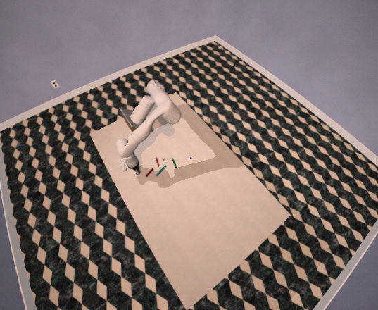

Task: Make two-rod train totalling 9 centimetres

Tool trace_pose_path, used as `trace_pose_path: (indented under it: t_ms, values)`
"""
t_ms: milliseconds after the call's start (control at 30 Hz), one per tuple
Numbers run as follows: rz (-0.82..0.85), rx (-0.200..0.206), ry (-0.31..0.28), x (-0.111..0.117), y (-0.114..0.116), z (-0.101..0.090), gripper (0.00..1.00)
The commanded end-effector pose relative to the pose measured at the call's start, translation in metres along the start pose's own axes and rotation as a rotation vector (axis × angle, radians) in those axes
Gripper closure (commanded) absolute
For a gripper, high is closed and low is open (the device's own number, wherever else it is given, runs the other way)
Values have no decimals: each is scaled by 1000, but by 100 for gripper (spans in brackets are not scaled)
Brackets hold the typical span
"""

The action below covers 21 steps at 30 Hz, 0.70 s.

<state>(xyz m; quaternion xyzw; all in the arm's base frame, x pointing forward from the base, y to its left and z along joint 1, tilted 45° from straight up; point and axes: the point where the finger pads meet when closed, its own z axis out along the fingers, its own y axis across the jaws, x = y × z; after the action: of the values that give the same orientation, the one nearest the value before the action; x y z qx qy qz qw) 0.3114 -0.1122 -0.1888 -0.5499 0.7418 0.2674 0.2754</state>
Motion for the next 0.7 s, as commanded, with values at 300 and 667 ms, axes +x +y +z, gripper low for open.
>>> trace_pose_path:
  t_ms: [300, 667]
  values:
    - [0, 2, 1, 0, 0, -1, 95]
    - [0, 2, 1, 0, 0, -30, 95]
